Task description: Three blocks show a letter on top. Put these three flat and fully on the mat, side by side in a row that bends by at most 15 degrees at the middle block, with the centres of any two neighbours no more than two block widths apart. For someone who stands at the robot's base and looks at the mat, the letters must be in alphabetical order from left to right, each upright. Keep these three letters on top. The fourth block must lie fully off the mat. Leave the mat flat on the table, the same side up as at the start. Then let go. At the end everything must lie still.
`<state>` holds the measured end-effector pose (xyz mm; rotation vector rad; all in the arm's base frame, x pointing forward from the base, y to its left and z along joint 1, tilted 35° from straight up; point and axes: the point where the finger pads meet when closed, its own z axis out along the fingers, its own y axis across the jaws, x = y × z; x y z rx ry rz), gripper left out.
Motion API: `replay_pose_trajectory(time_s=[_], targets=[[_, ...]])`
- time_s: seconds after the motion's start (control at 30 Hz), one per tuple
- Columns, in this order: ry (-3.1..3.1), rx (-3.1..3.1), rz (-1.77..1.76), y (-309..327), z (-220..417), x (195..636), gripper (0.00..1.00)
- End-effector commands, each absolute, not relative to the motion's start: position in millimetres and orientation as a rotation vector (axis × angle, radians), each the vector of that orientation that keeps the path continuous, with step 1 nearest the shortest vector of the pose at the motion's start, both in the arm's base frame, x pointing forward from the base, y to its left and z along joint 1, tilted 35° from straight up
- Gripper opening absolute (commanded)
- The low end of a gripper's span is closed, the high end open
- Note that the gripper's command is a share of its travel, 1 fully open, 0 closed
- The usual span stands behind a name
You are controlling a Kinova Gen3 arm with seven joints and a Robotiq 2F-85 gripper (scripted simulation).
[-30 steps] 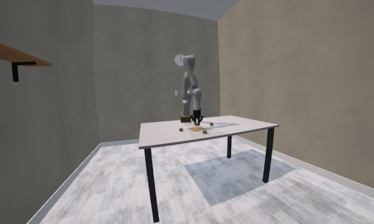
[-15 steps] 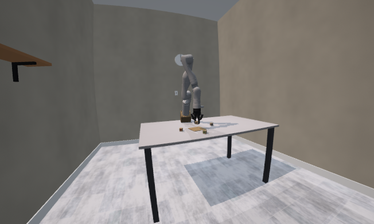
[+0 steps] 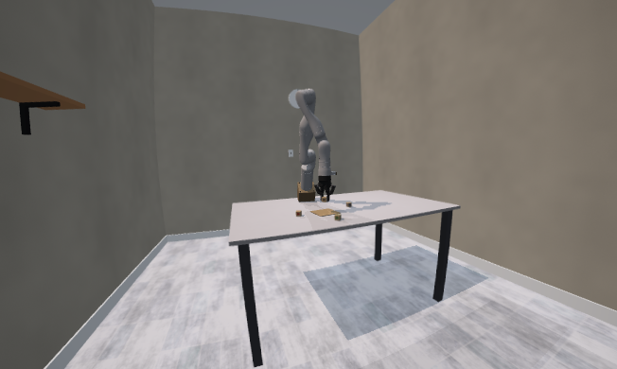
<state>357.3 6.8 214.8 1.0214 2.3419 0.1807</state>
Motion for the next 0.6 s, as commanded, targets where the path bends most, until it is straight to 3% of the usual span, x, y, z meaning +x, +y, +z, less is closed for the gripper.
replay_pose_trajectory(time_s=[0.0, 0.57], targets=[[2.335, 1.017, 0.193, 8.6, 220.7, 357.1, 0.26], [2.335, 1.017, 0.193, 10.1, 233.9, 348.1, 0.26]])
